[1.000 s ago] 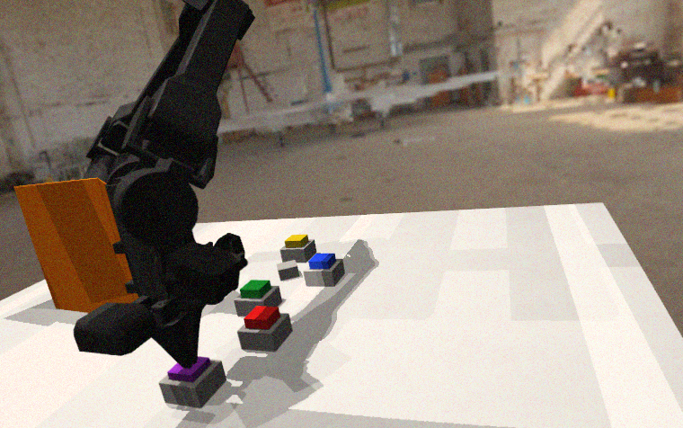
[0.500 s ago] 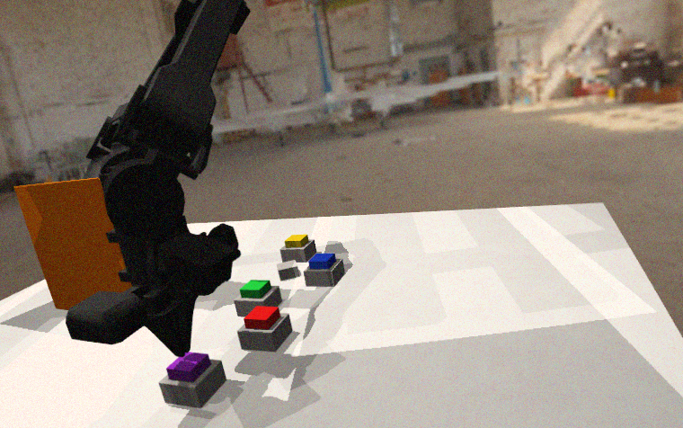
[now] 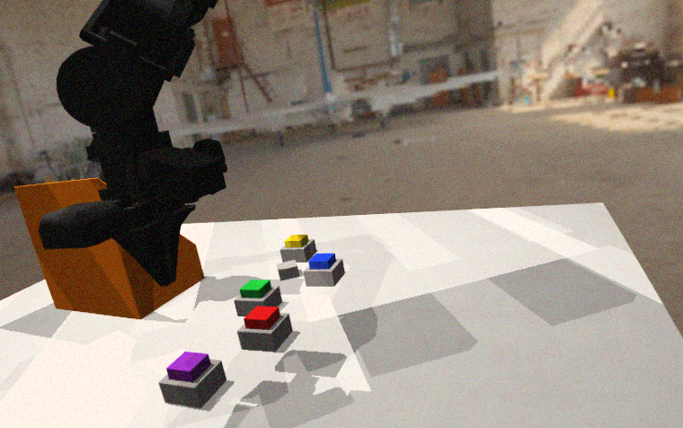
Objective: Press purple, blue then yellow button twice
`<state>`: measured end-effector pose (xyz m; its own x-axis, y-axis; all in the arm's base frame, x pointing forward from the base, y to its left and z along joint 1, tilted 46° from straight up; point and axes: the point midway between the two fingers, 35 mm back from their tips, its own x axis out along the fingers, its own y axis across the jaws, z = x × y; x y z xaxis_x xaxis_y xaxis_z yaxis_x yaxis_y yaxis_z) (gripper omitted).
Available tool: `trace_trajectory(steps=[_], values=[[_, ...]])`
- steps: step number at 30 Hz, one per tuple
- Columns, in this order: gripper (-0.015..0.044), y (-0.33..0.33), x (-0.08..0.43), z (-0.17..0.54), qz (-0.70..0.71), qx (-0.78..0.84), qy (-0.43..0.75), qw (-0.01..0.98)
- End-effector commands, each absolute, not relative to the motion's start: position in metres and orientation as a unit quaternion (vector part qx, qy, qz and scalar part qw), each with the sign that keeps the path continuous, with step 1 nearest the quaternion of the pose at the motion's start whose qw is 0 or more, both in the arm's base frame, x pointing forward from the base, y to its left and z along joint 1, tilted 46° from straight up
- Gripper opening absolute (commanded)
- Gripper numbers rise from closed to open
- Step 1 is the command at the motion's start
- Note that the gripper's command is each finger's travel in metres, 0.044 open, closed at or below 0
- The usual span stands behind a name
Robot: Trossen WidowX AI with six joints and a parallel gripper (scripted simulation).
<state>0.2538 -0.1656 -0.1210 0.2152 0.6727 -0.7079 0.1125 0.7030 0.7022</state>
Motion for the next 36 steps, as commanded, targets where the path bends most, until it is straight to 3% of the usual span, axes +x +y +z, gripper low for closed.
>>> trace_trajectory(steps=[1,9,16,36], values=[[0.002,-0.148,0.275,-0.093,0.198,0.322,0.601,0.704],[0.002,-0.061,0.322,0.008,0.192,0.32,0.601,0.707],[0.002,0.024,0.318,0.08,0.212,0.332,0.595,0.701],[0.002,0.073,0.331,0.035,0.213,0.333,0.594,0.7]])
